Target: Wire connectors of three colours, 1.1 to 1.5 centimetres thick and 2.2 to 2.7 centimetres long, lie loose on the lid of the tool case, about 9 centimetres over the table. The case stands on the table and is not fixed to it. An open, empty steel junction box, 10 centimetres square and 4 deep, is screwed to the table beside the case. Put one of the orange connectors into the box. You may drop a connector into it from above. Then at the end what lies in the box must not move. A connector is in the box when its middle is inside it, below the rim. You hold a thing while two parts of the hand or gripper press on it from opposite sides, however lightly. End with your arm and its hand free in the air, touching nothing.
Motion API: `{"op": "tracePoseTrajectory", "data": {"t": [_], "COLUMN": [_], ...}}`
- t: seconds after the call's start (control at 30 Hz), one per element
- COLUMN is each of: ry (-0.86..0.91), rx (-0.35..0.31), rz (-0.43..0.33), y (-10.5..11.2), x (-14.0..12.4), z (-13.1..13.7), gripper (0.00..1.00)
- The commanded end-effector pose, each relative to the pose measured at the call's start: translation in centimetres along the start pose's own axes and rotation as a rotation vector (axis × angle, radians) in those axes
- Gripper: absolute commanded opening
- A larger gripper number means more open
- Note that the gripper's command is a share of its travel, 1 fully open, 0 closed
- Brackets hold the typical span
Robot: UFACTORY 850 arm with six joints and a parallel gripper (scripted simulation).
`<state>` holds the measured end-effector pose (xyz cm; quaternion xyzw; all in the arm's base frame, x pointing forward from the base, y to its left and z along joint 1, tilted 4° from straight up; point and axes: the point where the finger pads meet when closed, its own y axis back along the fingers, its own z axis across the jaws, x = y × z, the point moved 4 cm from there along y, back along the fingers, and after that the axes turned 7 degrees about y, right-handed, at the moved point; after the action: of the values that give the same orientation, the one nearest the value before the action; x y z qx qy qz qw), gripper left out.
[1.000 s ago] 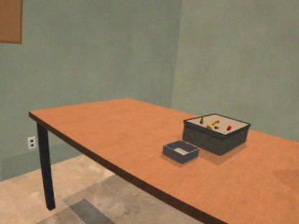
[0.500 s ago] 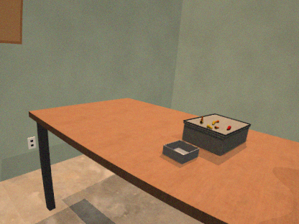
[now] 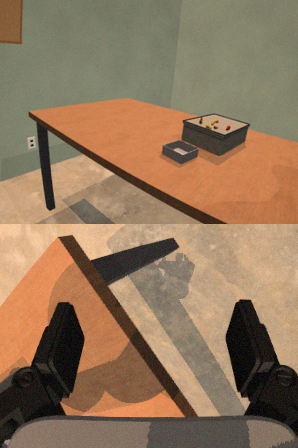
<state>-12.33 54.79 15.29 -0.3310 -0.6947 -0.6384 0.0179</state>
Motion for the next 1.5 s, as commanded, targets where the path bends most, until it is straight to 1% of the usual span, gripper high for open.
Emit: {"op": "tracePoseTrajectory", "data": {"t": [0.0,0.07,0.23,0.4,0.47,0.53,0.73,0.97,1.03,1.1,1.13,1.3,1.47], "ry": [-0.050,-0.069,-0.127,-0.184,-0.184,-0.223,-0.292,-0.378,-0.378,-0.417,-0.431,-0.492,-0.556], "rx": [-0.040,-0.053,-0.094,-0.132,-0.132,-0.157,-0.198,-0.245,-0.245,-0.265,-0.272,-0.300,-0.327], "rz": [-0.011,-0.015,-0.029,-0.043,-0.043,-0.053,-0.072,-0.097,-0.097,-0.109,-0.113,-0.132,-0.152], "y": [3.1,4.1,7.2,10.2,10.2,12.2,15.7,19.7,19.7,21.4,22.1,24.6,27.0], "x": [-4.1,-5.7,-10.5,-15.5,-15.5,-18.9,-25.0,-32.6,-32.6,-35.9,-37.2,-42.3,-47.5], "z": [3.2,4.1,6.5,8.2,8.2,9.0,9.7,9.5,9.5,9.0,8.7,7.4,5.3], "gripper": [1.00,1.00,1.00,1.00,1.00,1.00,1.00,1.00,1.00,1.00,1.00,1.00,1.00]}}
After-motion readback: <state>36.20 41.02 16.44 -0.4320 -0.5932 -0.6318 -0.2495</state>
